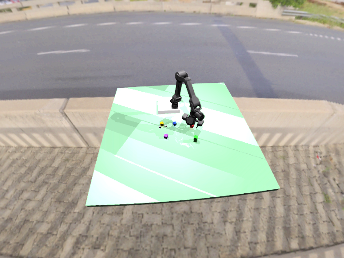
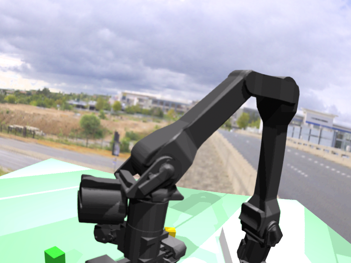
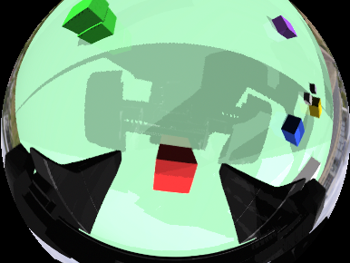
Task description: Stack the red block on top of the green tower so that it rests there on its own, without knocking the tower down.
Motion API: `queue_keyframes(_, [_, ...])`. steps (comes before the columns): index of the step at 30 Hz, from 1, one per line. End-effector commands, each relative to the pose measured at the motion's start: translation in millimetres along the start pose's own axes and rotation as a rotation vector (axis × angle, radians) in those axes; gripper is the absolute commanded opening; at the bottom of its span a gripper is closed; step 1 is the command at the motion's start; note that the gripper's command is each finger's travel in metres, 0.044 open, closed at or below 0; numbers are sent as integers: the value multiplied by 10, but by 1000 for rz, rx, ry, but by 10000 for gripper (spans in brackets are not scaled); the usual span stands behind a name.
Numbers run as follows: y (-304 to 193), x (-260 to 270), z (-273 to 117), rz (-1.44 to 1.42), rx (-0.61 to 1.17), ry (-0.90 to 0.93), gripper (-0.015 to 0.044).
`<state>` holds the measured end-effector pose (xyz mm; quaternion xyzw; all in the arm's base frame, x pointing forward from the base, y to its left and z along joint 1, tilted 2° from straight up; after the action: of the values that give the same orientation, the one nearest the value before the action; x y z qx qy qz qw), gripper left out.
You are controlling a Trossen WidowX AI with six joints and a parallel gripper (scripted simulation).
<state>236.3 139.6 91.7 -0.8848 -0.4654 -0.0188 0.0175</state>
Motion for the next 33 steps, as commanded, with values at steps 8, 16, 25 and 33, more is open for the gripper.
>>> queue_keyframes(8, [-8,-8,30,6,6,-5,440])
queue_keyframes(16, [-8,-8,24,6,6,-5,388])
queue_keyframes(25, [-8,-8,24,6,6,-5,151])
queue_keyframes(33, [-8,-8,24,6,6,-5,59])
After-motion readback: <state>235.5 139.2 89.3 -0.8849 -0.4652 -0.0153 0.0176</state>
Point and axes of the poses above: the point midway between the two fingers, 35 mm back from their tips, its own z axis out along the fingers, its own x axis across the jaws, y = z × x, the point moved 8 cm from there along -z, back along the fingers, and after that the axes turned 2 degrees about z, right-handed, at the moved point
